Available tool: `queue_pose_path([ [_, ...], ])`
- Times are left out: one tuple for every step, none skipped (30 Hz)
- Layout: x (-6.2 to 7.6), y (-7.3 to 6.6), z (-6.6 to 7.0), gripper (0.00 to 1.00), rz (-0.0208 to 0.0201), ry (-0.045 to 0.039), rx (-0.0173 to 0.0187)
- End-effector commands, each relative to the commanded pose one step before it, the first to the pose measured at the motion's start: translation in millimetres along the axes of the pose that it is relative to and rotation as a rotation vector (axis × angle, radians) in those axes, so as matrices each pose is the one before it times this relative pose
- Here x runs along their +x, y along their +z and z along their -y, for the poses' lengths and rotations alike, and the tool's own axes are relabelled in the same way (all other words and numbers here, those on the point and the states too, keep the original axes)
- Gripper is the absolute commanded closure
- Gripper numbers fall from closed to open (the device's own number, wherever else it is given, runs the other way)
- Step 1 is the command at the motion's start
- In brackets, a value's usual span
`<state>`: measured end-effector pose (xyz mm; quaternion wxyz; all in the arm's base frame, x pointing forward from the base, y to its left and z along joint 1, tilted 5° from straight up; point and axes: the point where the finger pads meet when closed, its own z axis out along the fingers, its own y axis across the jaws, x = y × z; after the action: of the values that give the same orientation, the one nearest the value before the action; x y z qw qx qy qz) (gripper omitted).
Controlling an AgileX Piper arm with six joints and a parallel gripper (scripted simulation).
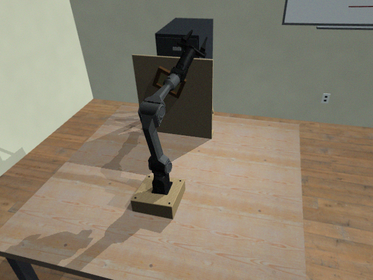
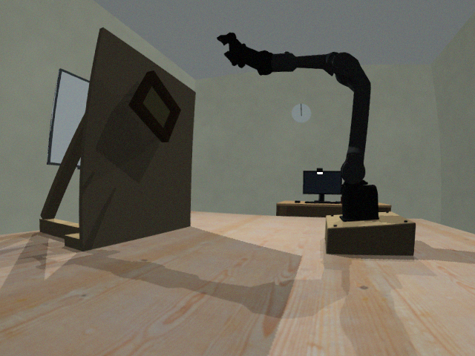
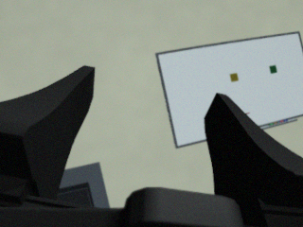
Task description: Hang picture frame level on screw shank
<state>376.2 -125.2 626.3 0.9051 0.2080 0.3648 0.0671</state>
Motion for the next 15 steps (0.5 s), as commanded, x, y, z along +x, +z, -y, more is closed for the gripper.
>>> queue_pose_path([
  [-2.78,-0.41,-0.28,0.0,0.0063,-0.00488,-0.00463],
  [7.54,-2.2,-1.34,0.0,-0.01645,0.04689,0.00126],
  [8.51,-2.03,-0.01,0.0,-0.01748,0.05095,0.00528],
  [9.38,-1.93,0.41,0.0,-0.01949,0.04826,0.00543],
  [8.11,-2.17,0.09,0.0,-0.01671,0.04831,0.00474],
  [8.09,-2.19,0.41,0.0,-0.01653,0.04799,0.00533],
  [8.19,-2.18,0.8,0.0,-0.01661,0.04758,0.00609],
  [8.21,-2.19,1.15,0.0,-0.01667,0.04715,0.0068],
  [8.15,-2.2,1.48,0.0,-0.01645,0.04668,0.0074],
  [8.07,-2.21,1.8,0.0,-0.01618,0.04616,0.00798],
  [7.97,-2.21,2.12,0.0,-0.01588,0.0456,0.00855],
  [7.85,-2.21,2.42,0.0,-0.01554,0.045,0.00909],
  [7.7,-2.2,2.72,0.0,-0.01516,0.04435,0.00959],
  [7.54,-2.2,3.0,0.0,-0.01474,0.04367,0.01007],
  [7.36,-2.19,3.27,0.0,-0.0143,0.04295,0.01052],
])
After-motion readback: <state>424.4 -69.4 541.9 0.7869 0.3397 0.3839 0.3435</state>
